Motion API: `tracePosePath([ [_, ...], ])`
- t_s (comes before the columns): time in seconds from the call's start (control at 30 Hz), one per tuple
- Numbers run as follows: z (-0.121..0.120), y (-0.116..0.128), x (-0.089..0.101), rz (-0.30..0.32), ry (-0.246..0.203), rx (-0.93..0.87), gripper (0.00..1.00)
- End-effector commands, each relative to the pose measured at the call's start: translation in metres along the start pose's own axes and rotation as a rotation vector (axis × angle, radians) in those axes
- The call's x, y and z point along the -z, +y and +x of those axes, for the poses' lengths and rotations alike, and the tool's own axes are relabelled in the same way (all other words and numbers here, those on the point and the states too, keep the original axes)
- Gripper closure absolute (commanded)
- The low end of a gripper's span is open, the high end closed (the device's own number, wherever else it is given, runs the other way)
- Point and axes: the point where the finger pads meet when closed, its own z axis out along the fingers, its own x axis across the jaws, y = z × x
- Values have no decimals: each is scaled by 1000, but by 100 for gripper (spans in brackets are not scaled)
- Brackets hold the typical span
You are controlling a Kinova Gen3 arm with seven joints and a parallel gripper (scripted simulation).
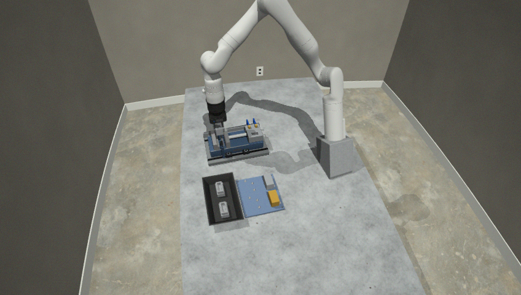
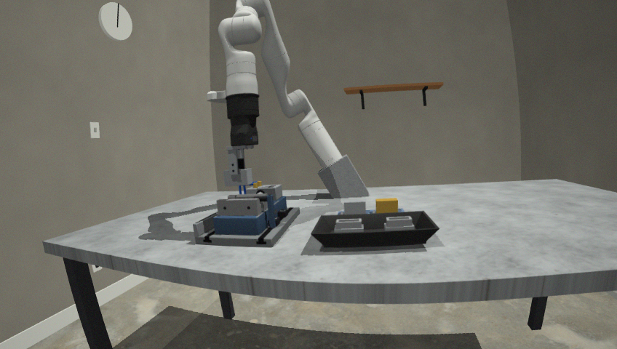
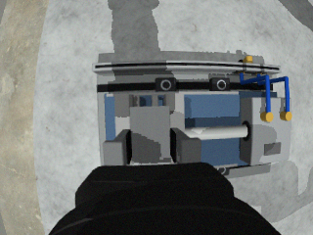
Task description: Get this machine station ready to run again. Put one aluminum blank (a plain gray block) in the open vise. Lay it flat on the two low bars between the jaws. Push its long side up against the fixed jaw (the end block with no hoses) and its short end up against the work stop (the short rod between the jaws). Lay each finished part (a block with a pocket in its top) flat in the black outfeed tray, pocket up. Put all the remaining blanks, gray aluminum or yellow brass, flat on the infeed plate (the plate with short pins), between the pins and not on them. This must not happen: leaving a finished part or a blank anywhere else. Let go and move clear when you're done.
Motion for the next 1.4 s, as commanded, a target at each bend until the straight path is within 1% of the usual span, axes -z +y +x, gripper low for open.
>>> tracePosePath([
  [0.0,-1,0,1,0,-2,0,100],
  [0.8,-1,0,0,0,-2,0,100],
  [1.37,-1,0,-6,0,-2,0,100],
])
